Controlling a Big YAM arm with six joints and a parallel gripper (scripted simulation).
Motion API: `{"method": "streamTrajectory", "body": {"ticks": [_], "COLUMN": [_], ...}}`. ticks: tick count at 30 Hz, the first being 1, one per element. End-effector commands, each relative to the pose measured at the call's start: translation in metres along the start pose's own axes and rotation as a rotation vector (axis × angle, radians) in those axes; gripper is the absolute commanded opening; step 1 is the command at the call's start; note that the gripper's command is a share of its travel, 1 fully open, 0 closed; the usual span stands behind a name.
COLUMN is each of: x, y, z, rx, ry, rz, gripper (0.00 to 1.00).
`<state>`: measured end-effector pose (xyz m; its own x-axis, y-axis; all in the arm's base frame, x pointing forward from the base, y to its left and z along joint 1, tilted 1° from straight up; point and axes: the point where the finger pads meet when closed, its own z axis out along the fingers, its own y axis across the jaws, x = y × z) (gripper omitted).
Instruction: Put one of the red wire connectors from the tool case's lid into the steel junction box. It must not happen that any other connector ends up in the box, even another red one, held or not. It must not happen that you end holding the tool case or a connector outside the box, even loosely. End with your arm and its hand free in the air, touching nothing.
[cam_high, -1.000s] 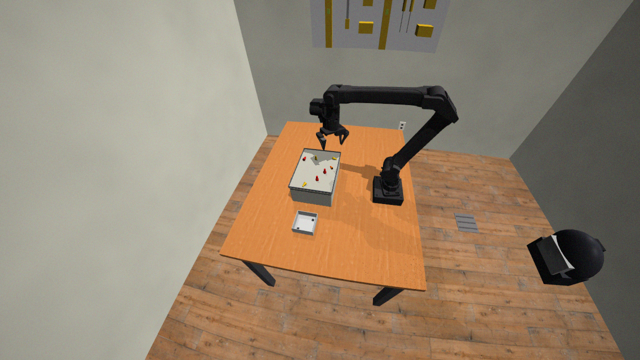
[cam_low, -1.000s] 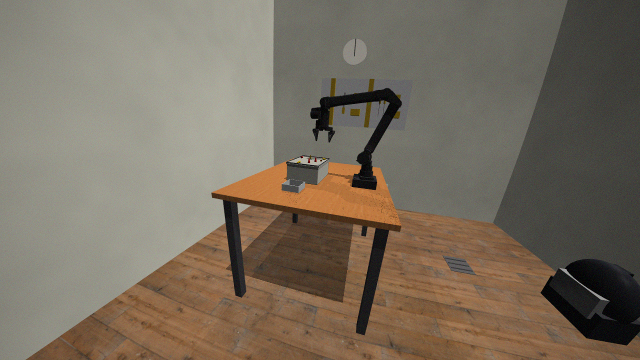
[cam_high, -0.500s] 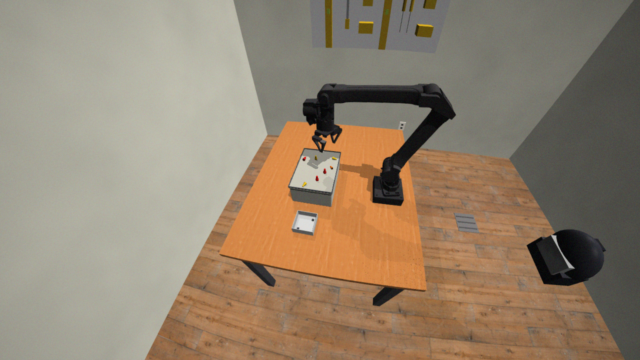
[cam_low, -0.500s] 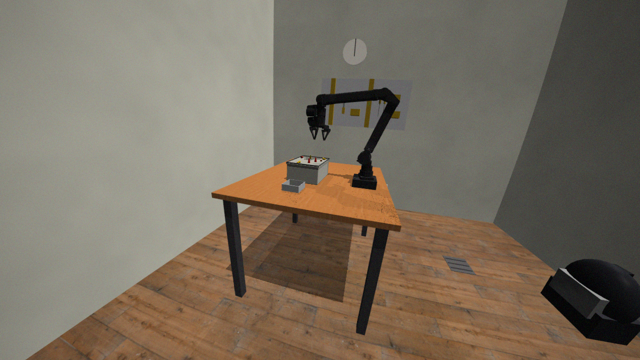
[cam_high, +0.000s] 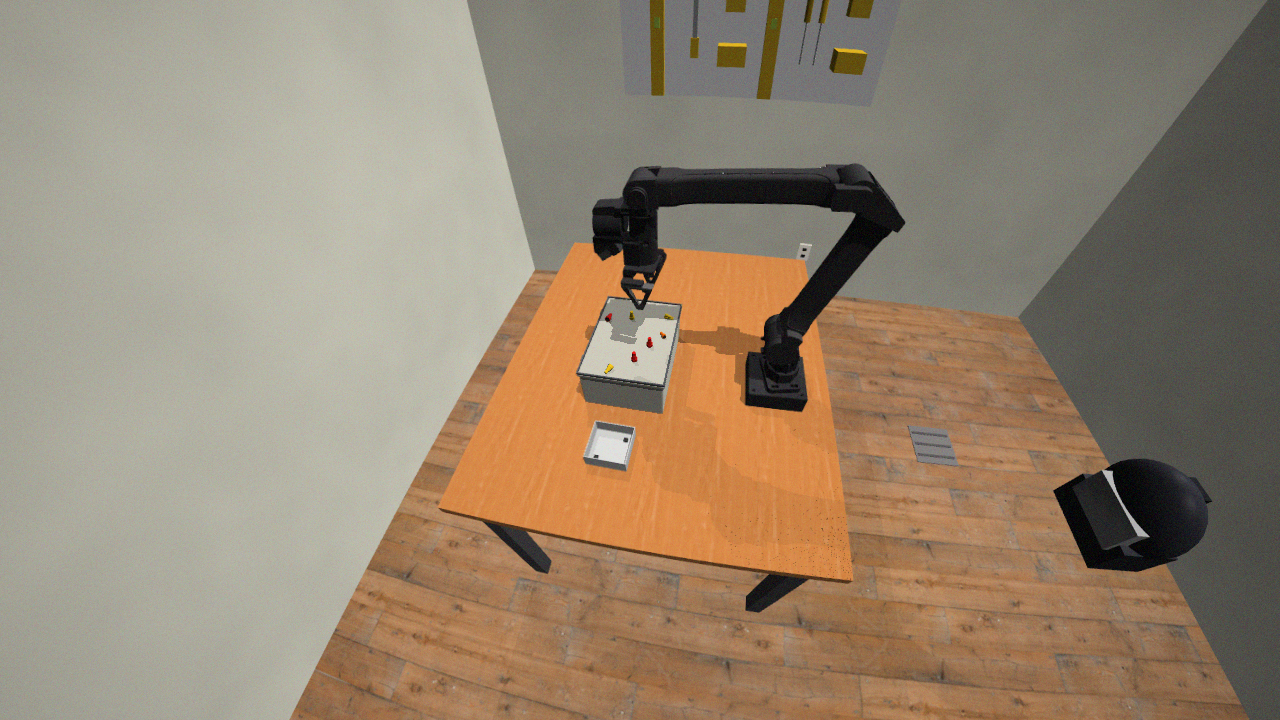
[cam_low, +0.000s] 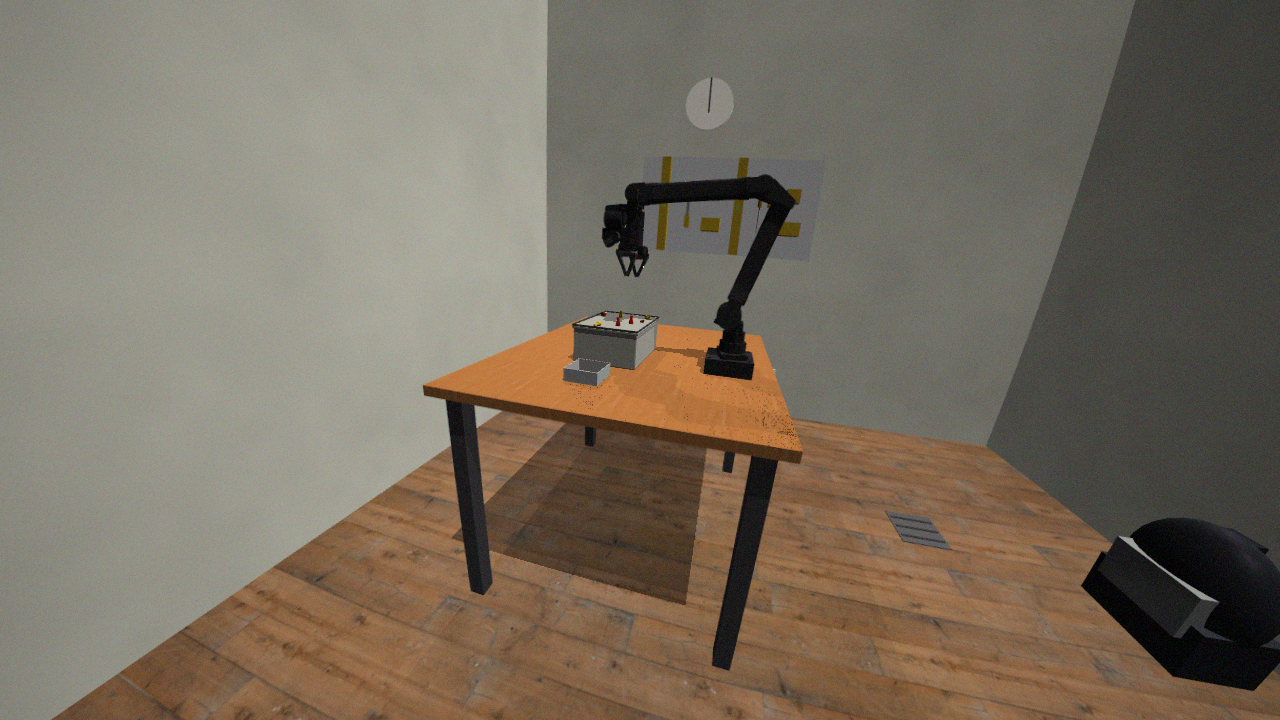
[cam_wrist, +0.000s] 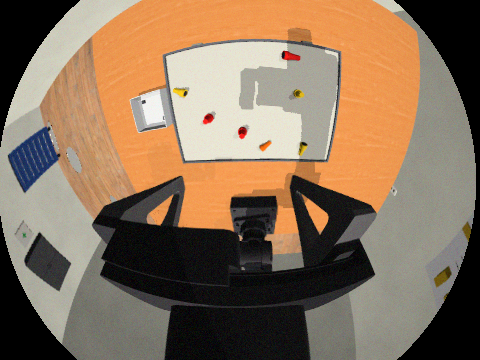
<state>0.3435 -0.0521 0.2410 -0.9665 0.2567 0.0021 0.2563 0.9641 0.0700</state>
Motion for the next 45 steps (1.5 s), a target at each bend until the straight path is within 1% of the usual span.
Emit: {"method": "streamTrajectory", "body": {"ticks": [1, 4, 6, 7, 21, 23, 24, 38, 40, 41, 45], "x": [-0.016, -0.019, -0.019, -0.021, -0.032, -0.032, -0.034, -0.042, -0.042, -0.043, -0.044], "y": [0.01, 0.016, 0.016, 0.021, 0.053, 0.053, 0.059, 0.092, 0.092, 0.098, 0.108], "z": [-0.019, -0.02, -0.02, -0.022, -0.03, -0.03, -0.031, -0.038, -0.038, -0.039, -0.041], "rx": [0.004, 0.009, 0.009, 0.014, 0.037, 0.037, 0.042, 0.066, 0.066, 0.07, 0.077], "ry": [-0.024, -0.024, -0.024, -0.024, -0.02, -0.02, -0.019, -0.01, -0.01, -0.007, -0.003], "rz": [-0.167, -0.255, -0.255, -0.329, -0.731, -0.731, -0.806, -1.209, -1.209, -1.275, -1.392], "gripper": [1.0, 1.0, 1.0, 1.0, 1.0, 1.0, 1.0, 1.0, 1.0, 1.0, 1.0]}}
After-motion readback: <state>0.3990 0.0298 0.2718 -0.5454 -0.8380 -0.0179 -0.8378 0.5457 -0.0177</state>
